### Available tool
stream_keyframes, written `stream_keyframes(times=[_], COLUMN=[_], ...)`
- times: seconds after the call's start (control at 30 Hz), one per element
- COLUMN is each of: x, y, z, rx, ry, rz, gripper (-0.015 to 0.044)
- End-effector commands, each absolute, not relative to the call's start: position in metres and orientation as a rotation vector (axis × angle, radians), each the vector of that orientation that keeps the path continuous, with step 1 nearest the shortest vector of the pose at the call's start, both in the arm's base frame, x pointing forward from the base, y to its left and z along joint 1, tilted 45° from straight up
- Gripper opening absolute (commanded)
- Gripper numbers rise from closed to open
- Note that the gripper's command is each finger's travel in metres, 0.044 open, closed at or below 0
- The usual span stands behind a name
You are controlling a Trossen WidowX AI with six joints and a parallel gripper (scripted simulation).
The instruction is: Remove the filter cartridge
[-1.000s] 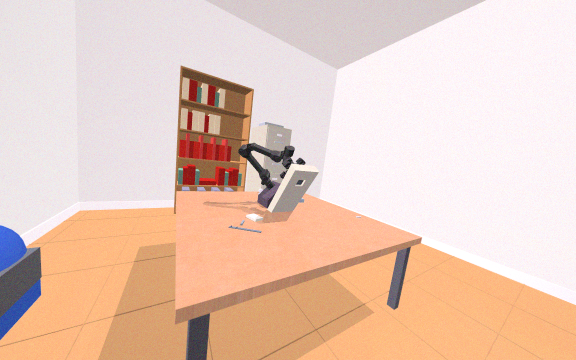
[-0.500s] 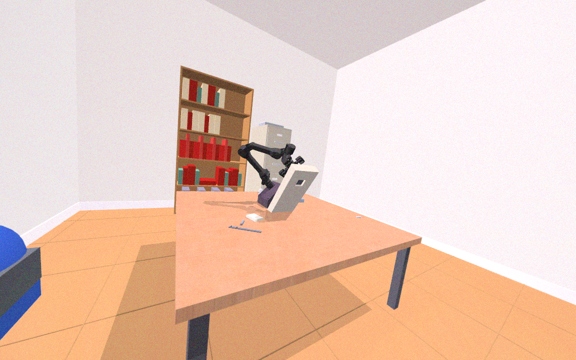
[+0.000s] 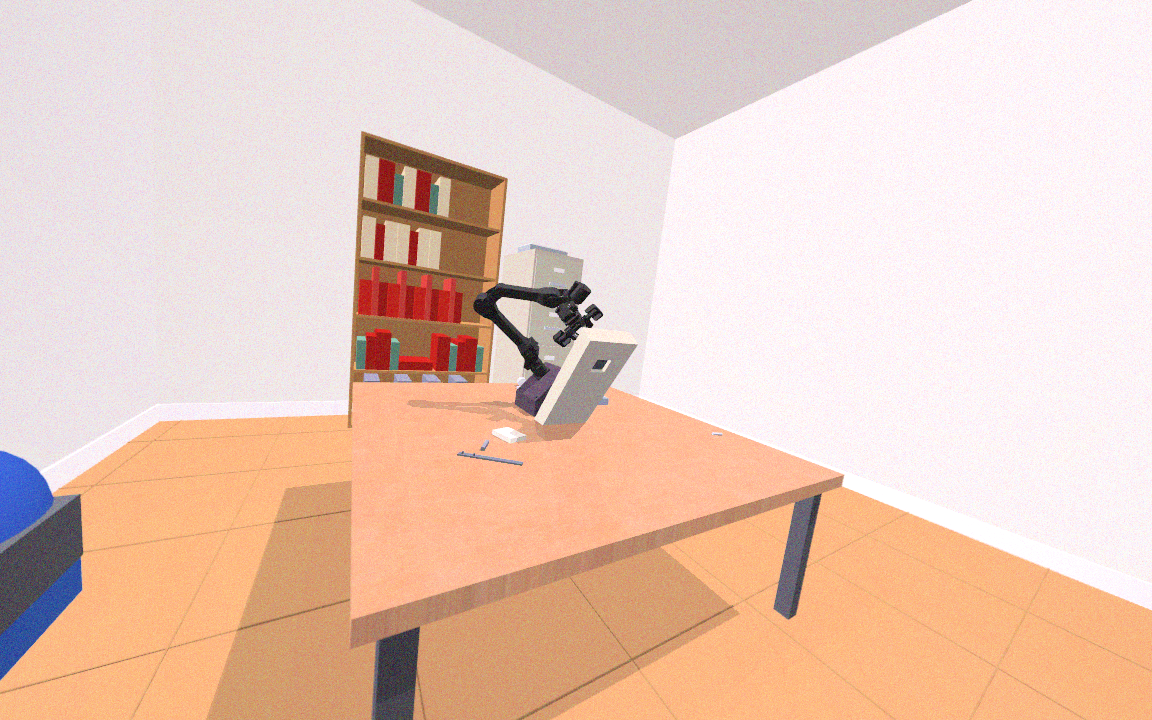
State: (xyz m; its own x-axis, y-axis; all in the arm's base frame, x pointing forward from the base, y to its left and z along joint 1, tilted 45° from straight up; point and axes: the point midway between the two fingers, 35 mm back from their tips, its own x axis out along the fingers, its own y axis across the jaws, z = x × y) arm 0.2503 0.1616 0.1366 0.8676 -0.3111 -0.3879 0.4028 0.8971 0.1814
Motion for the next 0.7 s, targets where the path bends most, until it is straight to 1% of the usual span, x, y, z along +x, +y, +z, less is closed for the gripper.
stream_keyframes(times=[0.0,0.67], x=[0.249,0.224], y=[0.162,0.117], z=[0.140,0.096], rx=[0.274,0.273], ry=[0.349,0.350], rz=[-0.376,-0.376], gripper=[0.0000,0.0000])
